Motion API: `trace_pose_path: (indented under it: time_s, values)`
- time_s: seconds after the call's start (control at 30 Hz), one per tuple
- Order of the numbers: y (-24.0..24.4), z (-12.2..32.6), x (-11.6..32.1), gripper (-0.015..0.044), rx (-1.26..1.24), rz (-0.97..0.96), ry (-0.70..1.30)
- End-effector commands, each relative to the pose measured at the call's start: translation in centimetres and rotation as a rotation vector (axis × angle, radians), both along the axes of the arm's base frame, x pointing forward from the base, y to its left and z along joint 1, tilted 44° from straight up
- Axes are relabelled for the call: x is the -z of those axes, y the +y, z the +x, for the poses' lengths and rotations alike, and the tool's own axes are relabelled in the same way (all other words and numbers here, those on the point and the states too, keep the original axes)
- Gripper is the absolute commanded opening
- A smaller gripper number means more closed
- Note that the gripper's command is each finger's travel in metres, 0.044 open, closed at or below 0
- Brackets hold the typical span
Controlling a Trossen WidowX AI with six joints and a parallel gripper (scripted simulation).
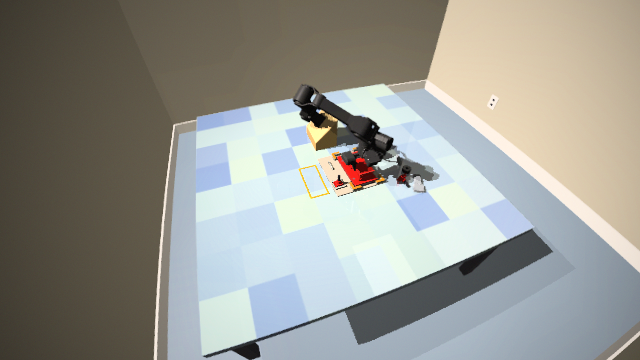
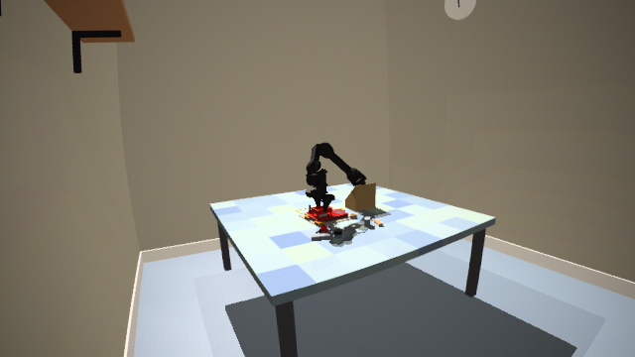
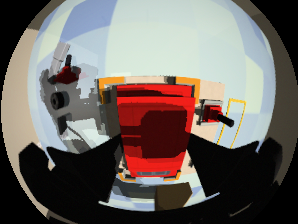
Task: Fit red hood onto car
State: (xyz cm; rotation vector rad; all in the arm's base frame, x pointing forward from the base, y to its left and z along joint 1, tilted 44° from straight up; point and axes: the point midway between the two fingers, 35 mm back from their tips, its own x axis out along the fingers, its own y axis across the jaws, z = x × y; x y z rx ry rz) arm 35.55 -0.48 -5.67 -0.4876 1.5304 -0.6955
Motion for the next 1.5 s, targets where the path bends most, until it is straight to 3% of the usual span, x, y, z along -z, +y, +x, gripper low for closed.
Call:
trace_pose_path:
  time_s: [0.0, 1.43, 1.47]
  values:
    - [-0.1, 0.0, 0.1, 0.0, -0.006, -0.003, 0.003]
    - [-1.2, -0.2, 1.3, 0.0, 0.001, -0.001, -0.001]
    - [-1.3, -0.2, 1.3, 0.0026, 0.001, -0.001, 0.0]
